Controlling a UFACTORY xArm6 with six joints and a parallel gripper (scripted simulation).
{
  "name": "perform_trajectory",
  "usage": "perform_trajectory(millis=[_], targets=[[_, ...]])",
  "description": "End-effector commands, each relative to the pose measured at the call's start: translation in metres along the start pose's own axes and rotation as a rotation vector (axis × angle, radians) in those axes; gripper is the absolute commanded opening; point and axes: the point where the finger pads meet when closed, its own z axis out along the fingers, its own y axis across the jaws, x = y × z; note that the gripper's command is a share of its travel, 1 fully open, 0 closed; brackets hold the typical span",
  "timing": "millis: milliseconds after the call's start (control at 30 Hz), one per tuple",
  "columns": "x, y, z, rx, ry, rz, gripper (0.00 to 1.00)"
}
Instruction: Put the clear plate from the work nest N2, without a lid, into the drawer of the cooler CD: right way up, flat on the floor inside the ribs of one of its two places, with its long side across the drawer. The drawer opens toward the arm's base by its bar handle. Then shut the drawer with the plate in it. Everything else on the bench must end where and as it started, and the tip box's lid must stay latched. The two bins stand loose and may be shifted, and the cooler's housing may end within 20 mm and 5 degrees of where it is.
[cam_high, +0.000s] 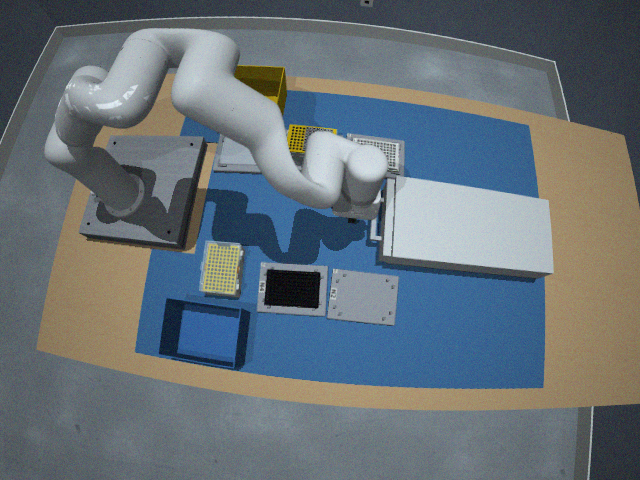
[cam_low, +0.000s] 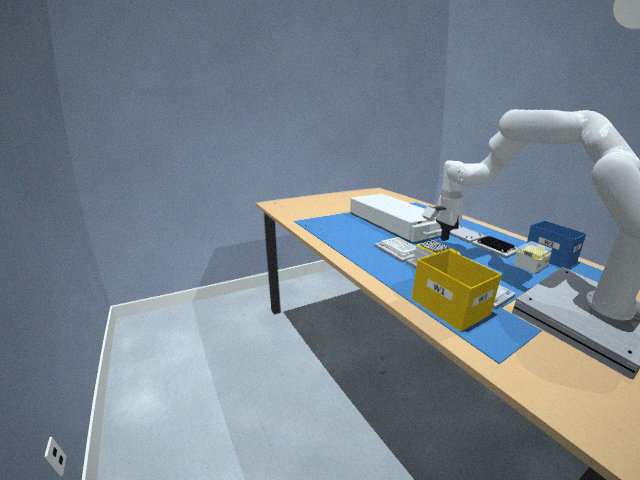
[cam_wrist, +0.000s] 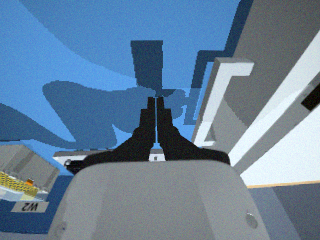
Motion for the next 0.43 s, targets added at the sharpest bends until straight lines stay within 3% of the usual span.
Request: perform_trajectory(millis=[0, 400], targets=[[0.0, -0.004, -0.002, -0.006, 0.0, 0.0, 0.0], [0.0, -0.019, -0.002, -0.006, 0.0, 0.0, 0.0]])
